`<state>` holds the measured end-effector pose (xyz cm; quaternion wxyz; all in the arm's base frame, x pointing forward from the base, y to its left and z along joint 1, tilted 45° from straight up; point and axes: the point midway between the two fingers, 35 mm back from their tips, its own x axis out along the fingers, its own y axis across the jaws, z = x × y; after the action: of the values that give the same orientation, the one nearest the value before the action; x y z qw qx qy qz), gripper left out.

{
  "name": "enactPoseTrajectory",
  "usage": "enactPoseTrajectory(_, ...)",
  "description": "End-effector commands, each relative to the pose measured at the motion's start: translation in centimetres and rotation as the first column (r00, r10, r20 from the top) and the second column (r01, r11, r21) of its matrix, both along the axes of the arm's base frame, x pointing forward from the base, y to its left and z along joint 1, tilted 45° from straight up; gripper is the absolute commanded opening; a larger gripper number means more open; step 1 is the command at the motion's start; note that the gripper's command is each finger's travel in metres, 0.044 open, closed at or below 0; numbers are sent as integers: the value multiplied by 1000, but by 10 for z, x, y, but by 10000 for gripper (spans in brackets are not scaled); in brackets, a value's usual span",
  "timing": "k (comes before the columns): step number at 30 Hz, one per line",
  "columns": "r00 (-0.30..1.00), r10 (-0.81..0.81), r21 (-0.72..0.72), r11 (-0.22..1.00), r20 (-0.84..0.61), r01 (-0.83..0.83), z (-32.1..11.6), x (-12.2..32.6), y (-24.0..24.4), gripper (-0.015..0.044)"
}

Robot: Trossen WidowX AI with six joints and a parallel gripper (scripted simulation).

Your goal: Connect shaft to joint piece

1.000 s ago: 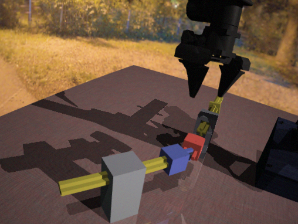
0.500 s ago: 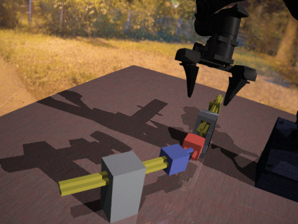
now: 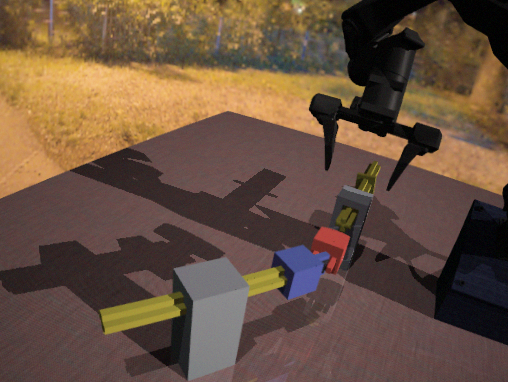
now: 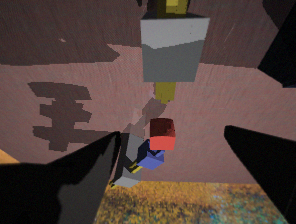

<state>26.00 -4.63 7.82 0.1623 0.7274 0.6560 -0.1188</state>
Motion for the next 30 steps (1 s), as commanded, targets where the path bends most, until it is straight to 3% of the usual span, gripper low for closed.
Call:
enactPoseTrajectory(1, 999, -28, 26, 999, -46, 30, -2, 0, 0, 440)
enactPoseTrajectory(10, 999, -20, 18, 1000, -26, 21, -4, 0, -2, 440)
enactPoseTrajectory(20, 960, 128, -113, 988, 251, -102, -34, 3, -33, 440)
enactPoseTrajectory(30, 822, 318, -277, 939, 472, -204, -66, 3, -67, 440)
